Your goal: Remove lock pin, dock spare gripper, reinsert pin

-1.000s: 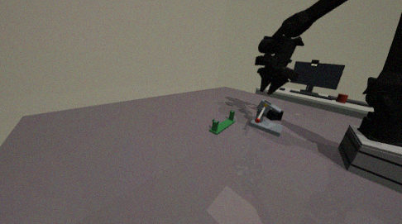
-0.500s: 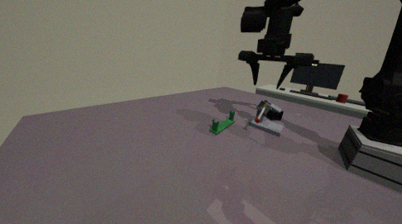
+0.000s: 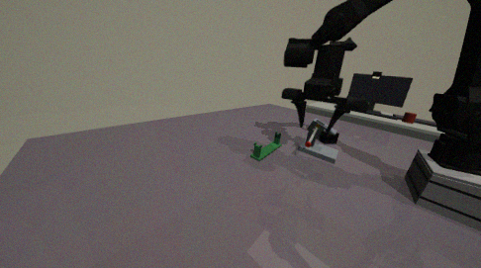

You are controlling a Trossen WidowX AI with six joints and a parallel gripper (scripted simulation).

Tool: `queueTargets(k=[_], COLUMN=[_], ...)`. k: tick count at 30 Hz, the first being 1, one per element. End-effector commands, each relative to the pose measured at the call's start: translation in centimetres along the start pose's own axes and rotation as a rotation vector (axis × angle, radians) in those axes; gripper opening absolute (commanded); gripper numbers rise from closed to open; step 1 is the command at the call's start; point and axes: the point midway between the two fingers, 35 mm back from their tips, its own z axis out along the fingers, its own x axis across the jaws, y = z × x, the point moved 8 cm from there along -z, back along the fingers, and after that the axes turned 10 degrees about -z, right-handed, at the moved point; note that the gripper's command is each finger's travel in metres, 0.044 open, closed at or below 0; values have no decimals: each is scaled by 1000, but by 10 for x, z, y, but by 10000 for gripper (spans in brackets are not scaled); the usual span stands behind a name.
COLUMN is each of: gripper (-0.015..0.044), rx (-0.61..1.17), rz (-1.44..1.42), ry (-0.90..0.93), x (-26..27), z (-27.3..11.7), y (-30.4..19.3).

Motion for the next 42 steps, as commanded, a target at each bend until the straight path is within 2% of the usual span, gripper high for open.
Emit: queueTargets(k=[1, 38, 42], gripper=[300, 300, 195], rx=[3, 3, 3], rz=[5, 5, 5], ry=[-10, -10, -10], x=[-1, 0, 0], z=[4, 59, 59], y=[0, 0, 0])
